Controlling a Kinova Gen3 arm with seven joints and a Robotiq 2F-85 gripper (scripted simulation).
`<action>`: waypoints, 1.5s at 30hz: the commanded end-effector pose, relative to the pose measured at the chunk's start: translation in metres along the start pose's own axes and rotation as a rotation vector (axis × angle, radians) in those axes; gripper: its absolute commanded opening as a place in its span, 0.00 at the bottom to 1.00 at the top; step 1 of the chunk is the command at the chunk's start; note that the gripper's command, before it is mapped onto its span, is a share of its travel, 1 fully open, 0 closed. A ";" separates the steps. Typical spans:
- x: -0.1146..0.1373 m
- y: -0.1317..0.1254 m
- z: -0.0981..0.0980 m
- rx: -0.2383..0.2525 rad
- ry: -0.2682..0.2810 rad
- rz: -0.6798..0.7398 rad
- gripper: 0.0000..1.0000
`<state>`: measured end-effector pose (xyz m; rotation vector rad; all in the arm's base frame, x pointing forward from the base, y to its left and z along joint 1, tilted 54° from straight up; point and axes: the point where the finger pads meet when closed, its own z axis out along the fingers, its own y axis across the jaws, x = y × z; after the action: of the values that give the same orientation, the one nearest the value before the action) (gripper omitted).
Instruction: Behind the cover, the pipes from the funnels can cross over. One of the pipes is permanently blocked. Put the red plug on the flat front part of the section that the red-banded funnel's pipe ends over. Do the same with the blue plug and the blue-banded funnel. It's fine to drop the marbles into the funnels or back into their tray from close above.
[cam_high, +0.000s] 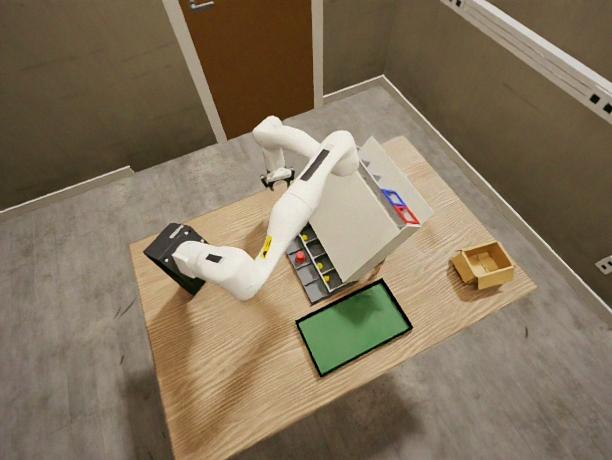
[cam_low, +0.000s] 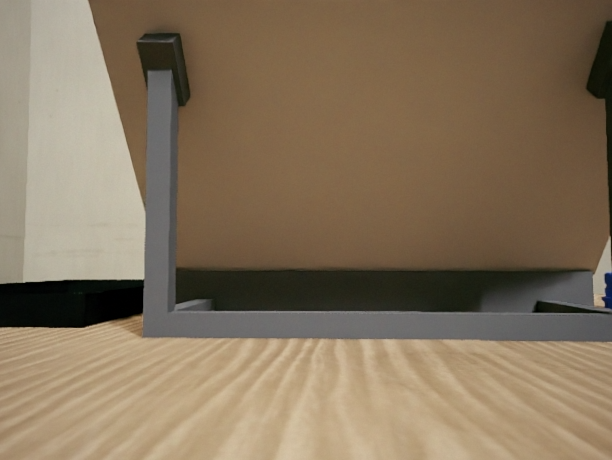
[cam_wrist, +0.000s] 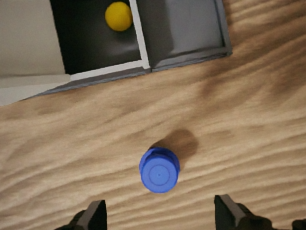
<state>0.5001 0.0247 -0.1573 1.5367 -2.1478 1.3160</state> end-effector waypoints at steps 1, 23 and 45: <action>-0.001 -0.001 -0.001 -0.017 0.015 -0.047 0.70; 0.000 0.000 0.070 -0.018 0.018 -0.155 0.70; 0.001 0.001 0.115 -0.016 0.018 -0.155 0.70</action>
<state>0.5352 -0.0617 -0.2233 1.6402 -1.9775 1.2551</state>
